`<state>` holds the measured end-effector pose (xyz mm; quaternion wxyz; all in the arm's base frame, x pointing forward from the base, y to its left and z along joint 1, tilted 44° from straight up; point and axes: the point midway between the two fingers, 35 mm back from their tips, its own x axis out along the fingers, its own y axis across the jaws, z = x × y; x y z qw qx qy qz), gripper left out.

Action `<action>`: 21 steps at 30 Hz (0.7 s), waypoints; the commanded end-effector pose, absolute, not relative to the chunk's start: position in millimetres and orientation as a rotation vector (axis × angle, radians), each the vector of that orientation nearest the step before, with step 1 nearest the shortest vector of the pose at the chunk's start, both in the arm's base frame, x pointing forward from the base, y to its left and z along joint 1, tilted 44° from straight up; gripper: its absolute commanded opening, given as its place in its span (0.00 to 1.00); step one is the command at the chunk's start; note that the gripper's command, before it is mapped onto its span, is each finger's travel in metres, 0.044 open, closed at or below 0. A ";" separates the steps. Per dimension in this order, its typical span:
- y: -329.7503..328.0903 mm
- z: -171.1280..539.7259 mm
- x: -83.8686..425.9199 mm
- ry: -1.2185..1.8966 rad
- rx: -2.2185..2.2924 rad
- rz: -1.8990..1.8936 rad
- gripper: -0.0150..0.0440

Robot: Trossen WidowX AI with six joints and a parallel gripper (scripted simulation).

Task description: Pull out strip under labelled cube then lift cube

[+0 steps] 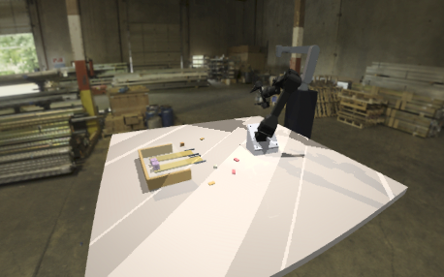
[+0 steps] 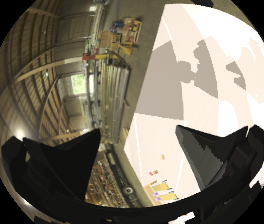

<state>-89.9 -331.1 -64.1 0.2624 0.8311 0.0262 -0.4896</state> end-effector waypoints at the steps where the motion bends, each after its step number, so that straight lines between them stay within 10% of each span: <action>1: -345.3 -46.5 -31.3 0.200 2.070 -1.197 0.93; 21: -207.8 61.1 275.1 0.589 1.087 -0.190 0.93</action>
